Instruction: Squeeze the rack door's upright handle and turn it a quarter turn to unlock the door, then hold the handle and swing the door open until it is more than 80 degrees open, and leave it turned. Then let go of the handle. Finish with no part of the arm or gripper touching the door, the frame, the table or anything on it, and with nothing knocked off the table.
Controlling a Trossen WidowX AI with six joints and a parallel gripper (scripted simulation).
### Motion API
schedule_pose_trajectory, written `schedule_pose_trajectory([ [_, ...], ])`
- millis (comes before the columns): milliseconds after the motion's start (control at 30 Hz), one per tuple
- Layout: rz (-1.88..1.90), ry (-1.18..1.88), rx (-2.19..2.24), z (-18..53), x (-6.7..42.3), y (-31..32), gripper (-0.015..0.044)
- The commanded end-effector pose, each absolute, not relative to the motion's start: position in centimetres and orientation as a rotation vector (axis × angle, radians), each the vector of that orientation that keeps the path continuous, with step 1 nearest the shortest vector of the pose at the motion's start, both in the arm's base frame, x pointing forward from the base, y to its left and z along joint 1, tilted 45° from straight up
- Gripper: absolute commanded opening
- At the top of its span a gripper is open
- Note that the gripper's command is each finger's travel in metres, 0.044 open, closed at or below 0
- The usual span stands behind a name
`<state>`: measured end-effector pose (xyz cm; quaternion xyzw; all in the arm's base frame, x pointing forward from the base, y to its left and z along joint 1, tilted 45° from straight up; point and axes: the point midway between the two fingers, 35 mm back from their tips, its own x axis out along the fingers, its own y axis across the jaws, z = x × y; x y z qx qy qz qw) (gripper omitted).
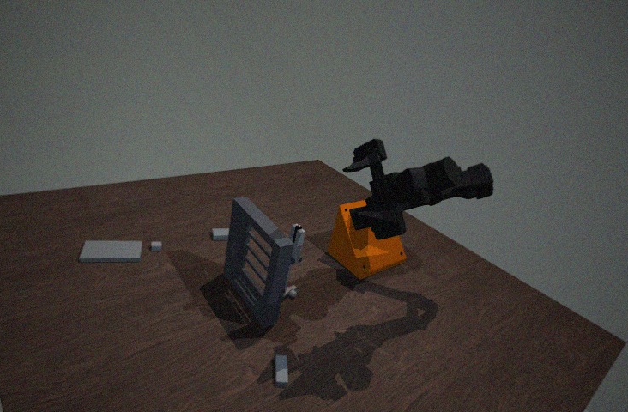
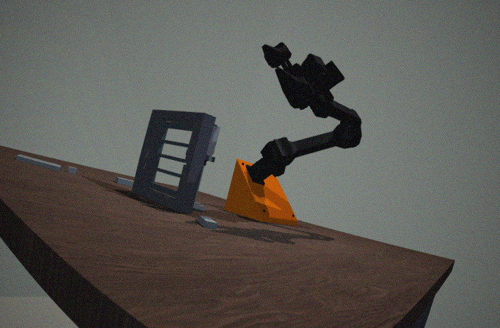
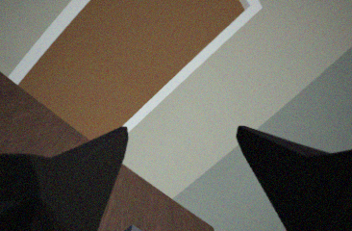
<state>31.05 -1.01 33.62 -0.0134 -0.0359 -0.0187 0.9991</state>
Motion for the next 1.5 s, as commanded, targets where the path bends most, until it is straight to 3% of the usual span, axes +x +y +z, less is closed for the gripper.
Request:
schedule_pose_trajectory([
  [0,-0.036,-0.067,-0.028,33.5,31.1,-1.0,0.0374],
  [133,-0.017,0.039,-0.054,32.0,32.3,-1.2,0.0283],
  [700,0.128,0.559,-0.079,23.8,35.3,-2.2,0.0283],
  [1467,0.397,1.134,0.184,16.6,33.3,-3.1,0.0283],
])
